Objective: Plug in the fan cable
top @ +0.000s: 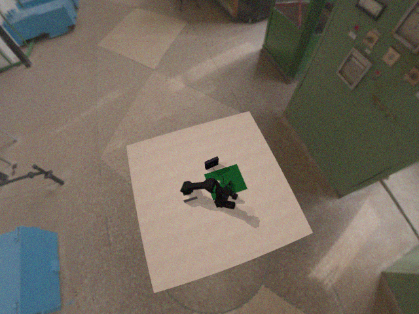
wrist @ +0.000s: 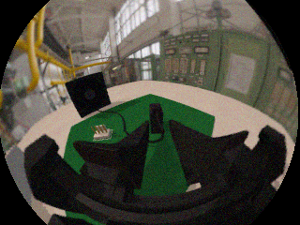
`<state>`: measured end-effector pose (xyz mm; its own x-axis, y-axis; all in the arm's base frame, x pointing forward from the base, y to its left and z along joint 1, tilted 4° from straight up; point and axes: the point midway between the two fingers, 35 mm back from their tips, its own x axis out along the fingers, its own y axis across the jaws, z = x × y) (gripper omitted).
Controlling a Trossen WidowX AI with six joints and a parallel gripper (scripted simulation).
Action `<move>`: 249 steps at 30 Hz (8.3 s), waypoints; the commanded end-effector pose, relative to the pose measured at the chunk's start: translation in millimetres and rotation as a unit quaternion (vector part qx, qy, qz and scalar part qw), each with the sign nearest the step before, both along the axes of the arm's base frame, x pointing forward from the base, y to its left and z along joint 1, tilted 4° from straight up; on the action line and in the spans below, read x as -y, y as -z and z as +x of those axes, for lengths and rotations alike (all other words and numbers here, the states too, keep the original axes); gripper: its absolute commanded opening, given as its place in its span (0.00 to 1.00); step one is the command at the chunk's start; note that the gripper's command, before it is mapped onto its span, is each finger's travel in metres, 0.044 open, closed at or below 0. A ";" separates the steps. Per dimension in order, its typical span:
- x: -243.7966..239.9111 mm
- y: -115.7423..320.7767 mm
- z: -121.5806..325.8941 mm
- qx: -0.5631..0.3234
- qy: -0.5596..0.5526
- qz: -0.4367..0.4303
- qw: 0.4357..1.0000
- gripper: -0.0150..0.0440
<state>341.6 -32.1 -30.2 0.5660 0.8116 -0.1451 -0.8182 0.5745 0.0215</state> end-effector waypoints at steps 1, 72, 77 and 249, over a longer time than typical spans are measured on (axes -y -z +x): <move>6.7 3.6 -1.2 -0.002 0.004 -0.007 1.000 0.49; 40.6 -64.3 -56.4 -0.097 -0.125 -0.056 0.986 1.00; 34.0 -65.2 -58.6 -0.136 -0.156 -0.089 0.974 1.00; -64.2 -74.0 -8.7 -0.494 0.187 -0.389 0.755 0.25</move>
<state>340.4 29.6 42.1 0.0318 0.0749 -0.9967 -0.4972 0.8663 0.0492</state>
